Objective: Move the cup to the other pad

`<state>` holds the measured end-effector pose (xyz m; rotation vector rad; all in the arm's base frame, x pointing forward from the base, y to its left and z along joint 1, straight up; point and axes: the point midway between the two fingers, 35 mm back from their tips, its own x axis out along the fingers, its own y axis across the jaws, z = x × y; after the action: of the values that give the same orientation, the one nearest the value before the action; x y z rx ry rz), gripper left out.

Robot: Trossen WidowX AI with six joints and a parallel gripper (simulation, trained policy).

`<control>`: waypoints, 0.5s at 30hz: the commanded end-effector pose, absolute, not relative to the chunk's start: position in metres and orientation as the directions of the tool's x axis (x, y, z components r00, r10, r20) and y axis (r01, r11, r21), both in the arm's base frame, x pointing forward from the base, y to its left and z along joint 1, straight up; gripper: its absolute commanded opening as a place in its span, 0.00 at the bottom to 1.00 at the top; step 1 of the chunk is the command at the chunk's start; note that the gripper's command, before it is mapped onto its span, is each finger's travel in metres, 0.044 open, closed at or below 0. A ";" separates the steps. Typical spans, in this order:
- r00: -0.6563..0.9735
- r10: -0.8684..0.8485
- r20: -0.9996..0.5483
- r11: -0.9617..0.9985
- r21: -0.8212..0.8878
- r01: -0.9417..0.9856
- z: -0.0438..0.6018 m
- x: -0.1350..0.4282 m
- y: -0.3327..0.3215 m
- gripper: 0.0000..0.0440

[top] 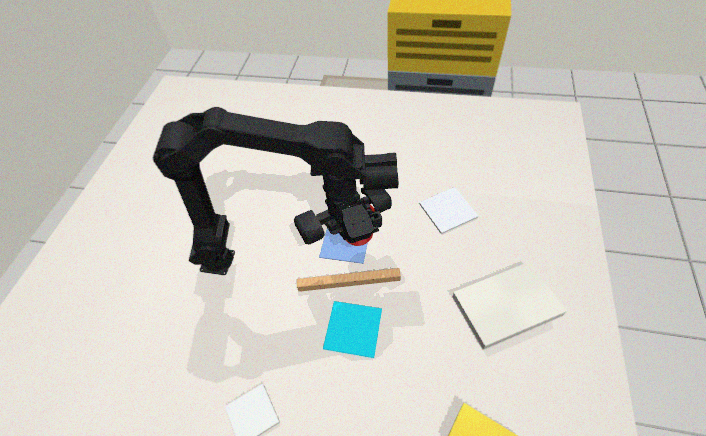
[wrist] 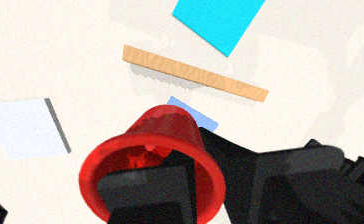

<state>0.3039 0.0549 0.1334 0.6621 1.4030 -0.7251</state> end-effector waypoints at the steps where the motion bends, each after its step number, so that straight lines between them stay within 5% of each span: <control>1: 0.052 -0.053 -0.997 0.598 0.010 0.801 0.142 0.309 0.047 0.00; 15: 0.142 -0.073 -0.987 0.520 0.083 0.850 0.153 0.333 0.002 0.00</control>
<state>0.3280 0.0135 0.1524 0.7729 1.2825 -0.7662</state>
